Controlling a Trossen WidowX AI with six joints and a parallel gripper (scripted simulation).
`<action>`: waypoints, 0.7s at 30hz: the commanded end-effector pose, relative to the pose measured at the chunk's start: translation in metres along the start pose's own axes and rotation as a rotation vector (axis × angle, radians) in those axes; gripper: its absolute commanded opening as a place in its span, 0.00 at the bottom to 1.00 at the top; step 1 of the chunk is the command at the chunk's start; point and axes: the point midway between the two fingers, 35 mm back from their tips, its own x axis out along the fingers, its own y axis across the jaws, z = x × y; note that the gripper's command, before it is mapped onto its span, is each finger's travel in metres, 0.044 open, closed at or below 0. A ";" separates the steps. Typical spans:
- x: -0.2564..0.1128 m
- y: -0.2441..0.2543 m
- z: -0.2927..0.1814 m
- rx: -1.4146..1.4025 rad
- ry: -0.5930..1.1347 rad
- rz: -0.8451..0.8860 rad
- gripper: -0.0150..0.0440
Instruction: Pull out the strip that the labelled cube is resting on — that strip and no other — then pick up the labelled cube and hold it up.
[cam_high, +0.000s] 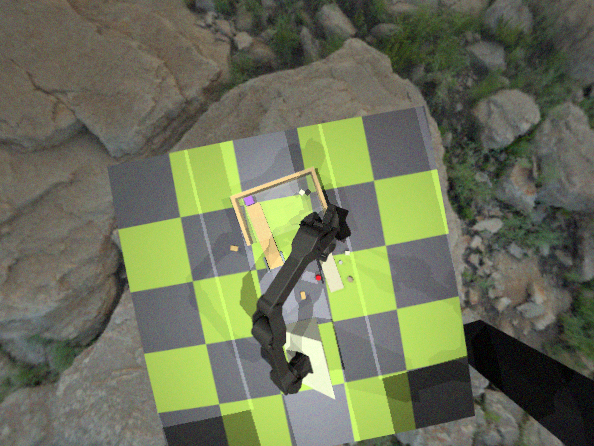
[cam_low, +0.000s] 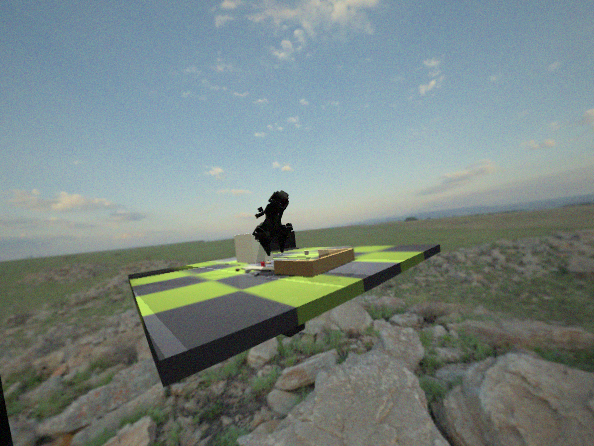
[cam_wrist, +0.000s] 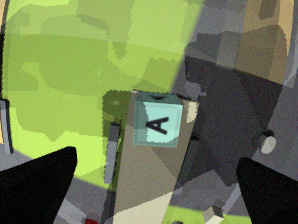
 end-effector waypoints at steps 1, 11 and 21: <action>0.004 0.001 0.007 0.007 0.002 0.007 0.91; 0.020 0.001 0.008 0.007 0.002 0.007 0.68; 0.036 0.001 0.008 0.007 0.001 0.008 0.68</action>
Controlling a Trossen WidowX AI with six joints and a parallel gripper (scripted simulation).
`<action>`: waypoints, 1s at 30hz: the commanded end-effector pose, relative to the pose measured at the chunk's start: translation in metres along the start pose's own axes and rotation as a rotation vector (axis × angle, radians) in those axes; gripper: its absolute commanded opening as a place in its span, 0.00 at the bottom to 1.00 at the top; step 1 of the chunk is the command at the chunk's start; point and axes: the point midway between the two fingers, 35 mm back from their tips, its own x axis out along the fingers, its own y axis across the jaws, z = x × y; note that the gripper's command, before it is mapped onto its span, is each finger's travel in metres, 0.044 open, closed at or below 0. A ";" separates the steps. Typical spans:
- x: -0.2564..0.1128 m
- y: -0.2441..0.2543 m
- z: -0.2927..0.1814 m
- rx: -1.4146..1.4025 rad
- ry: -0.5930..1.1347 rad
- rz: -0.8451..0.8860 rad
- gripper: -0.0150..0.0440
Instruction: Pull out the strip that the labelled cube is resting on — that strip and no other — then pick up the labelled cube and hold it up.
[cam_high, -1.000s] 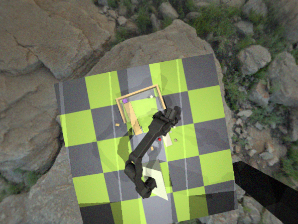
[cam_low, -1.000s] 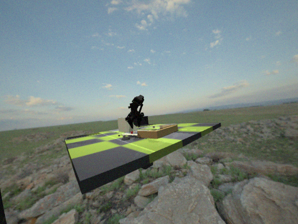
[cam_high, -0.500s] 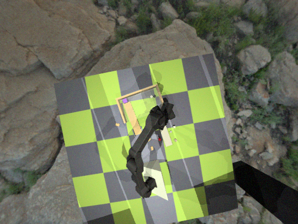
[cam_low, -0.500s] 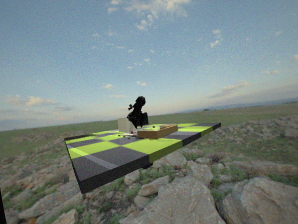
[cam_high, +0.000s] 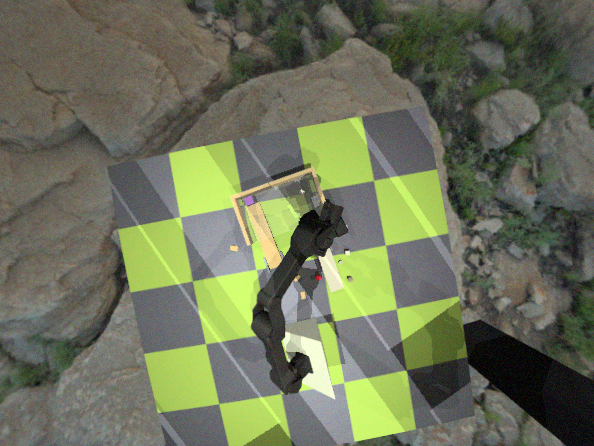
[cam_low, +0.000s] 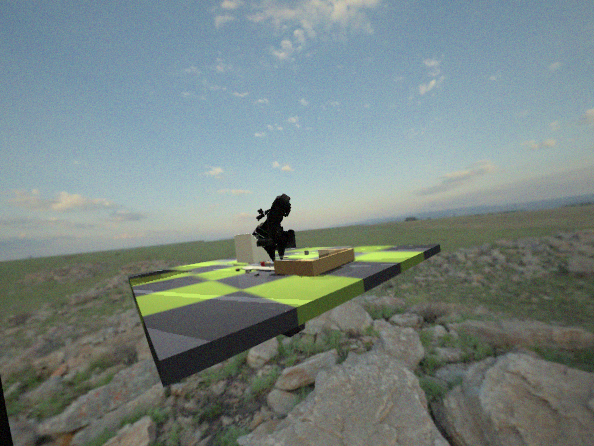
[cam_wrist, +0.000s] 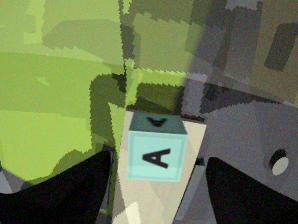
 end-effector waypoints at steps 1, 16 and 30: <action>0.009 0.001 0.000 0.004 0.000 0.006 0.68; 0.030 0.002 0.000 0.004 0.000 0.007 0.68; 0.027 0.002 0.000 -0.001 0.002 0.003 0.41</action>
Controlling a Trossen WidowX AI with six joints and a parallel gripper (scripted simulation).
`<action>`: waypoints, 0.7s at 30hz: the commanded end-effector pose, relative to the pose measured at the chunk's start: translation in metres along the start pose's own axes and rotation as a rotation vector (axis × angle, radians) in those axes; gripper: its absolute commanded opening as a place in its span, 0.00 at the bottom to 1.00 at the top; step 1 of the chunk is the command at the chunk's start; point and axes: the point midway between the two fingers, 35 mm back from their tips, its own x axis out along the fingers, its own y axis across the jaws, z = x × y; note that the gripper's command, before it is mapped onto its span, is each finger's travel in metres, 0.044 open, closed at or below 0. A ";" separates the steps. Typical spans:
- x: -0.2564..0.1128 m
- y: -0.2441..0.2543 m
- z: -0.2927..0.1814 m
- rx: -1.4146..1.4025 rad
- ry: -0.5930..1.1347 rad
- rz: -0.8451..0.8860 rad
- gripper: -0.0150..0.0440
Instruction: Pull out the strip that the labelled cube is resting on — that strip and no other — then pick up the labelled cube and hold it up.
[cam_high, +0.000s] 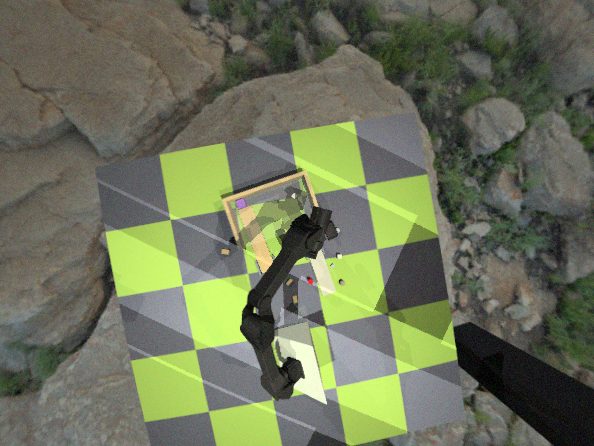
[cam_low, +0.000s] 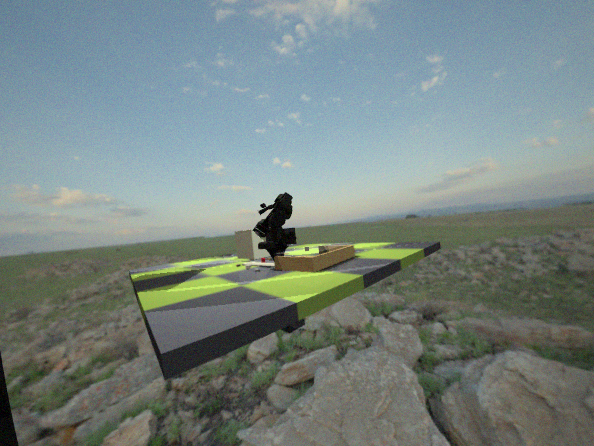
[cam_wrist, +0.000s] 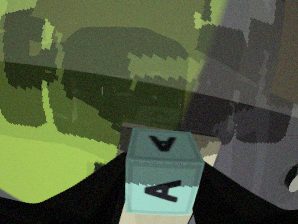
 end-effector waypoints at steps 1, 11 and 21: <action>0.000 0.000 0.000 0.000 0.000 0.000 0.37; -0.018 0.010 -0.018 0.002 0.000 0.000 0.25; -0.038 0.026 -0.045 0.006 0.000 0.002 0.25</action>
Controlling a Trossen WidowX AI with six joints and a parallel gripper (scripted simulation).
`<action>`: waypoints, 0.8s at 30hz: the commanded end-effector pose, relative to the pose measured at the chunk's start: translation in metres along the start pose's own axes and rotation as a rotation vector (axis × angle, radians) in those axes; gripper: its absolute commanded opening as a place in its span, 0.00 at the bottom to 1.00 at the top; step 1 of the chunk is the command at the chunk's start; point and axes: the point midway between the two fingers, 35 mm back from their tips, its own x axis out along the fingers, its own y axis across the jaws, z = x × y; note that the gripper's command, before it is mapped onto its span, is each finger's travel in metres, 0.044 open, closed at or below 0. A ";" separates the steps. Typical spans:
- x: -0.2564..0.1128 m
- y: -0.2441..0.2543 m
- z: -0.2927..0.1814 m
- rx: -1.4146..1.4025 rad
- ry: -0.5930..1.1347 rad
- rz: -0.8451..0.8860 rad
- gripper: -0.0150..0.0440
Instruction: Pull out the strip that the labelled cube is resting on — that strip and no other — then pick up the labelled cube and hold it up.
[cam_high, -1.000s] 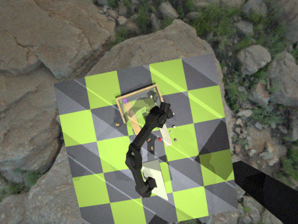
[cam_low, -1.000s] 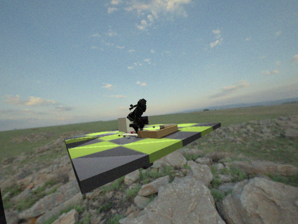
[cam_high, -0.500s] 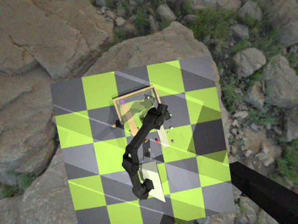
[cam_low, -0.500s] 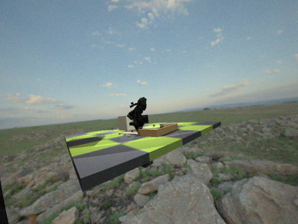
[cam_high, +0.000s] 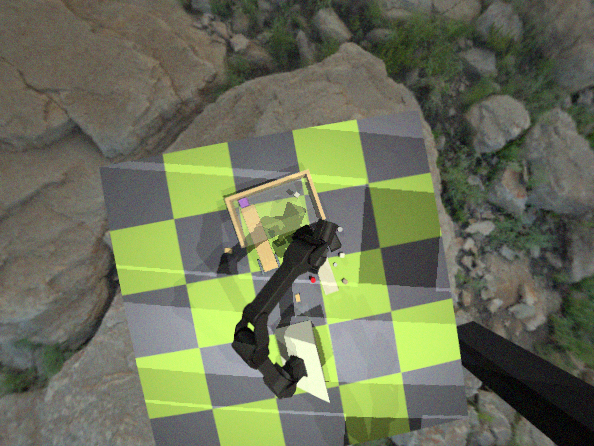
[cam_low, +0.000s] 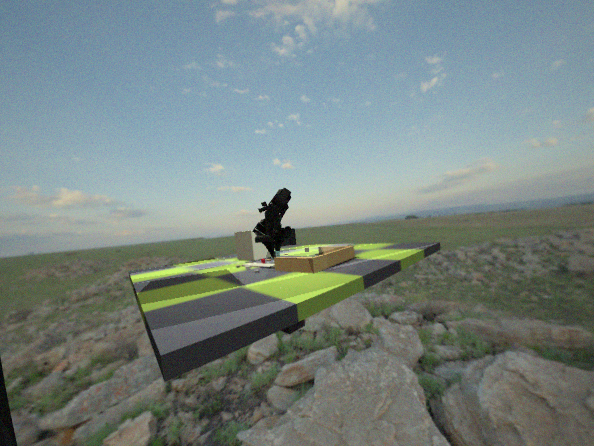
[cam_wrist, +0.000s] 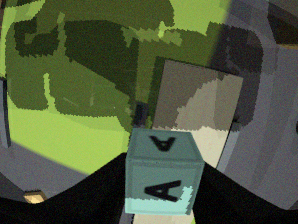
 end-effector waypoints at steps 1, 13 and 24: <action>-0.010 0.007 -0.013 -0.003 0.001 -0.004 0.25; -0.013 0.020 -0.034 -0.006 0.002 -0.002 0.25; -0.014 0.038 -0.065 -0.004 0.003 -0.002 0.25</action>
